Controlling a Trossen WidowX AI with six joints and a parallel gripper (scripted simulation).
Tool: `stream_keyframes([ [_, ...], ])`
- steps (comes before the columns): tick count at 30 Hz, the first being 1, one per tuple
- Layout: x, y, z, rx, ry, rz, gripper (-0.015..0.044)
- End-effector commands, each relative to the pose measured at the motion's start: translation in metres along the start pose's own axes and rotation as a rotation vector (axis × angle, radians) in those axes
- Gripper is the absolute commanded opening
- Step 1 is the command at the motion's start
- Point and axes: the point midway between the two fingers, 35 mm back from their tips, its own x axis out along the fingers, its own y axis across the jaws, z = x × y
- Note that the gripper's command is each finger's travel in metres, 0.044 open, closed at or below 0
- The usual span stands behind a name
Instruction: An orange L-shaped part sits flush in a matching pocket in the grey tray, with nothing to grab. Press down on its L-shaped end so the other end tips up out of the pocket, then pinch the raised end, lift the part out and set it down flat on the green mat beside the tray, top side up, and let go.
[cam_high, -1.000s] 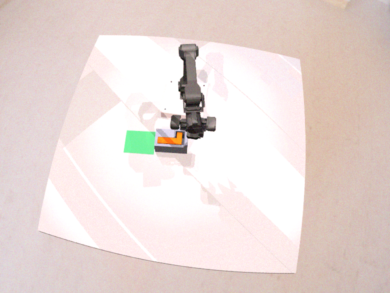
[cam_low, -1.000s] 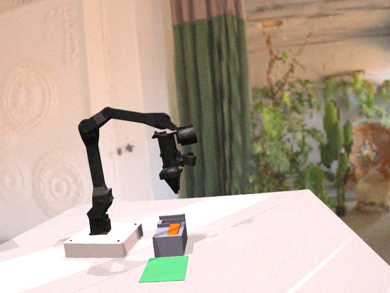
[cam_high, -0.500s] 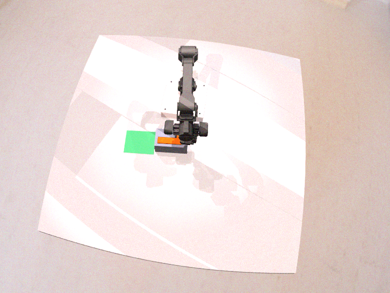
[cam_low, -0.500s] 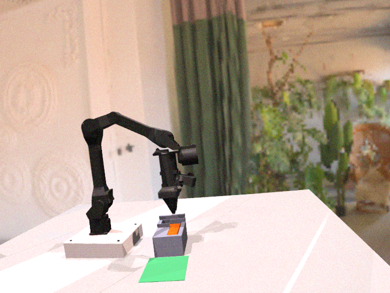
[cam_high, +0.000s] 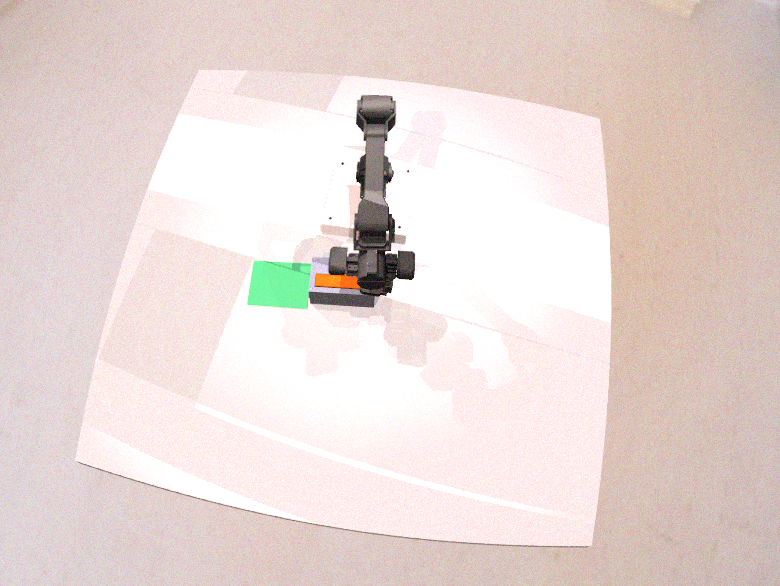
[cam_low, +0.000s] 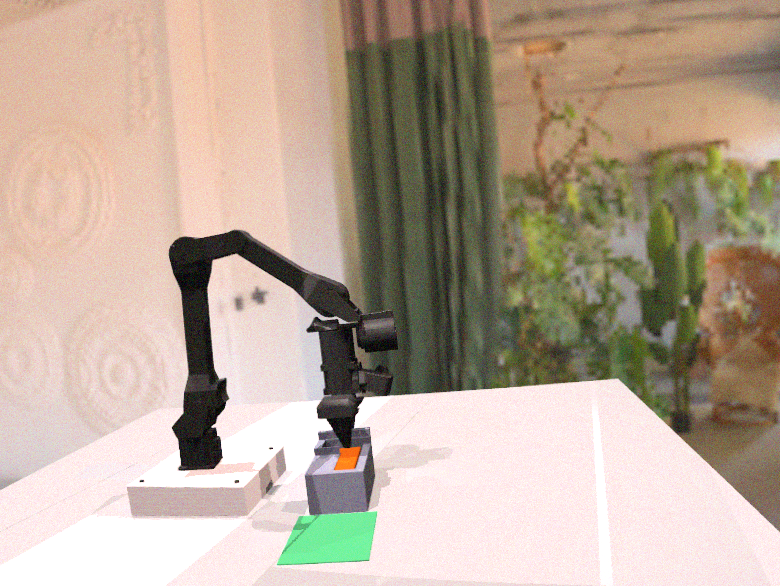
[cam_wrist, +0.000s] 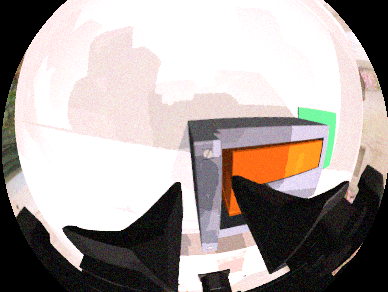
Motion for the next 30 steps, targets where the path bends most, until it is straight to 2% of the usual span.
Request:
stream_keyframes([
  [1, 0.008, -0.001, -0.002, -0.004, 0.008, -0.006, 0.018],
  [14, 0.028, -0.001, -0.003, -0.004, 0.008, -0.006, 0.018],
  [30, 0.029, -0.001, -0.003, -0.004, 0.008, -0.006, 0.018],
])
